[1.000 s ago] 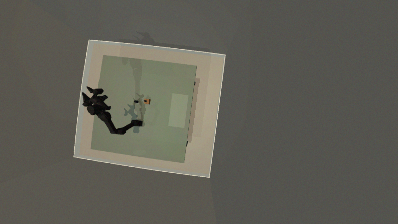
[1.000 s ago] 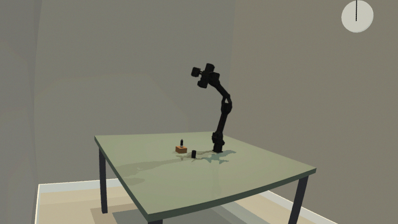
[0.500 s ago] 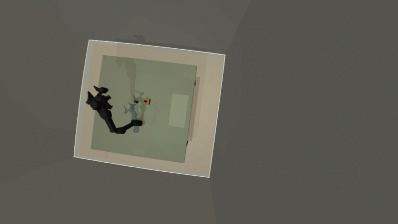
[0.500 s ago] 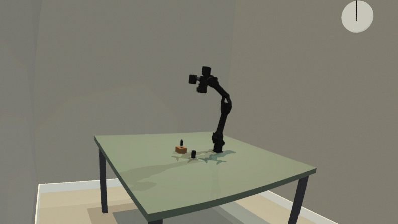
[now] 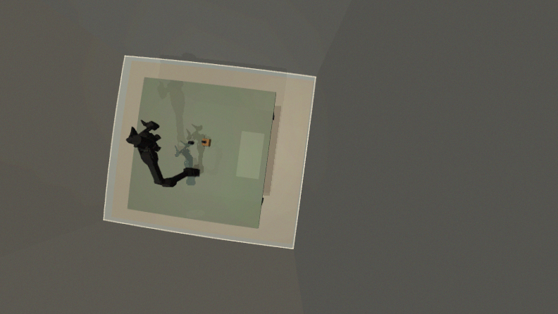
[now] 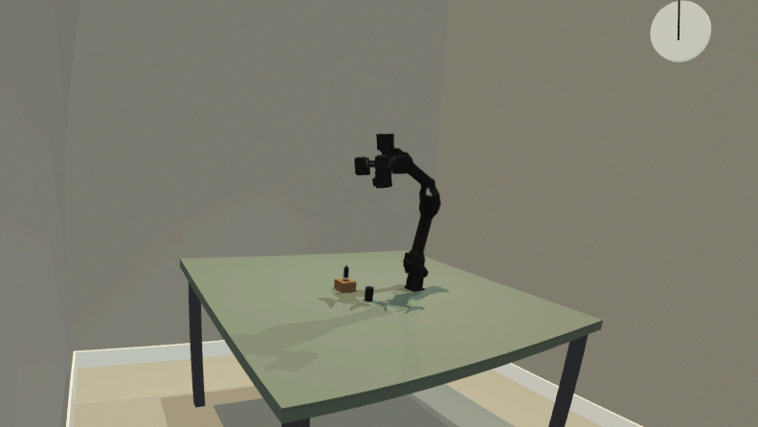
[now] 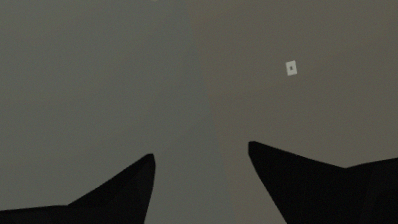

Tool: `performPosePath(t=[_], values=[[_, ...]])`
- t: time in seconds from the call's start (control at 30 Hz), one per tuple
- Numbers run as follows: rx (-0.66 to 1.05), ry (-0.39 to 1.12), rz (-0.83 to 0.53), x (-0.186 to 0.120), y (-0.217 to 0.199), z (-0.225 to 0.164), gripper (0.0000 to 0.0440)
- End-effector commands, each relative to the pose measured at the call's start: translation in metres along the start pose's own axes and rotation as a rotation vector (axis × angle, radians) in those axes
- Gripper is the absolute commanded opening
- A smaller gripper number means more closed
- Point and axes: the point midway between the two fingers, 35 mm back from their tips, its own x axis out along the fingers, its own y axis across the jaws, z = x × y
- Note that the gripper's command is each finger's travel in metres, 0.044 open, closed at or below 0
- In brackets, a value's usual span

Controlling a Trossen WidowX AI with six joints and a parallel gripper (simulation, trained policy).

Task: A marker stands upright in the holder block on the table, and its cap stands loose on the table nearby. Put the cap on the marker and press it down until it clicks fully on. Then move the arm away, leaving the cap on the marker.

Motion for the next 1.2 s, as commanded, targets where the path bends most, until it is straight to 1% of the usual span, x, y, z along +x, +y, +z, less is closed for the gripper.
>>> performPosePath(t=[0.0,0.57,1.17], values=[[0.041,-0.050,0.012,0.006,0.008,0.016,0.0324],[0.199,-0.227,0.063,0.015,0.029,0.069,0.0323],[0.360,-0.424,0.134,0.017,0.048,0.129,0.0323]])
